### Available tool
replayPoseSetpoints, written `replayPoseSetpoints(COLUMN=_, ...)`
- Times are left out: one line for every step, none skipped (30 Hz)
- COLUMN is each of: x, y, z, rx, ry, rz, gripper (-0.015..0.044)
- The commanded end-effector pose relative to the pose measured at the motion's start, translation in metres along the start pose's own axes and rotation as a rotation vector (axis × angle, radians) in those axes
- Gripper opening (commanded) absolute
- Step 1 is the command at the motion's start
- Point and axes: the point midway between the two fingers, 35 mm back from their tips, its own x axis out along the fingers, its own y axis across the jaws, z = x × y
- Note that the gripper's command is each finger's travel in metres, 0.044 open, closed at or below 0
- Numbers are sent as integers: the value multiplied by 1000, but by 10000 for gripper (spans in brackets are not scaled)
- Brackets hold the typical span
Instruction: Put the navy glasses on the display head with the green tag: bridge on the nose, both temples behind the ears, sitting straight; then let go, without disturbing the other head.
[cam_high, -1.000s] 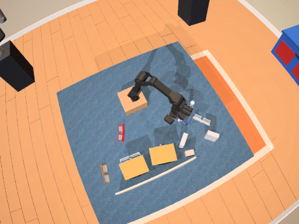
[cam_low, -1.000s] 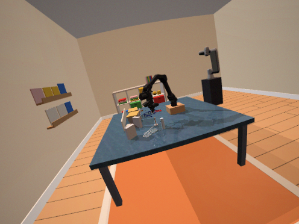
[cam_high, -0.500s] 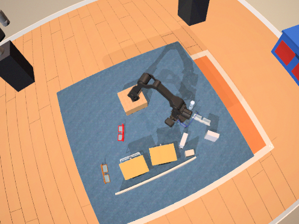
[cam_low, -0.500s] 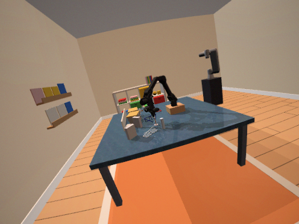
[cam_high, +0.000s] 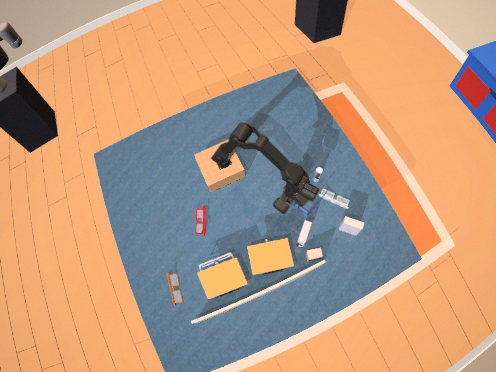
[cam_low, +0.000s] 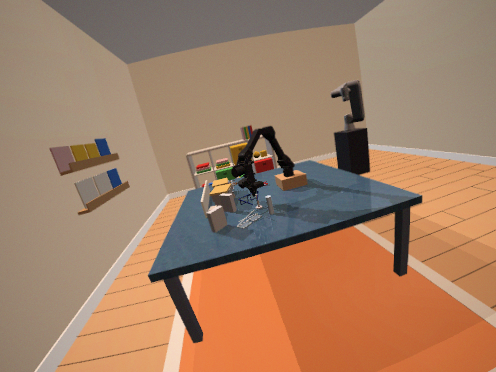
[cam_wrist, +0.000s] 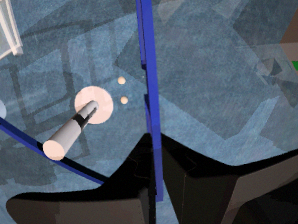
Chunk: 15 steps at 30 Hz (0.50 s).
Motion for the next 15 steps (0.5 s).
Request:
replayPoseSetpoints(x=0, y=-1, z=3, rx=-5, ry=-1, rz=2, gripper=0)
replayPoseSetpoints(x=0, y=-2, z=3, rx=-5, ry=-1, rz=2, gripper=0)
replayPoseSetpoints(x=0, y=-2, z=3, rx=-5, ry=-1, rz=2, gripper=0)
replayPoseSetpoints(x=0, y=-2, z=4, rx=-5, ry=-1, rz=2, gripper=0)
replayPoseSetpoints(x=0, y=-2, z=4, rx=-5, ry=-1, rz=2, gripper=0)
replayPoseSetpoints(x=0, y=-3, z=5, rx=-5, ry=-2, rz=2, gripper=0)
replayPoseSetpoints(x=0, y=-3, z=5, rx=-5, ry=-2, rz=2, gripper=0)
replayPoseSetpoints(x=0, y=-4, z=6, rx=-5, ry=-2, rz=2, gripper=0)
replayPoseSetpoints(x=0, y=-4, z=6, rx=-5, ry=-2, rz=2, gripper=0)
replayPoseSetpoints(x=0, y=-4, z=7, rx=-5, ry=-2, rz=2, gripper=0)
replayPoseSetpoints(x=0, y=-5, z=7, rx=-5, ry=-2, rz=2, gripper=0)
replayPoseSetpoints(x=0, y=-5, z=8, rx=-5, ry=-2, rz=2, gripper=0)
replayPoseSetpoints(x=0, y=-6, z=8, rx=-5, ry=-2, rz=2, gripper=0)
replayPoseSetpoints(x=0, y=-6, z=9, rx=-5, ry=-2, rz=2, gripper=0)
replayPoseSetpoints(x=0, y=-6, z=9, rx=-5, ry=-2, rz=1, gripper=0)
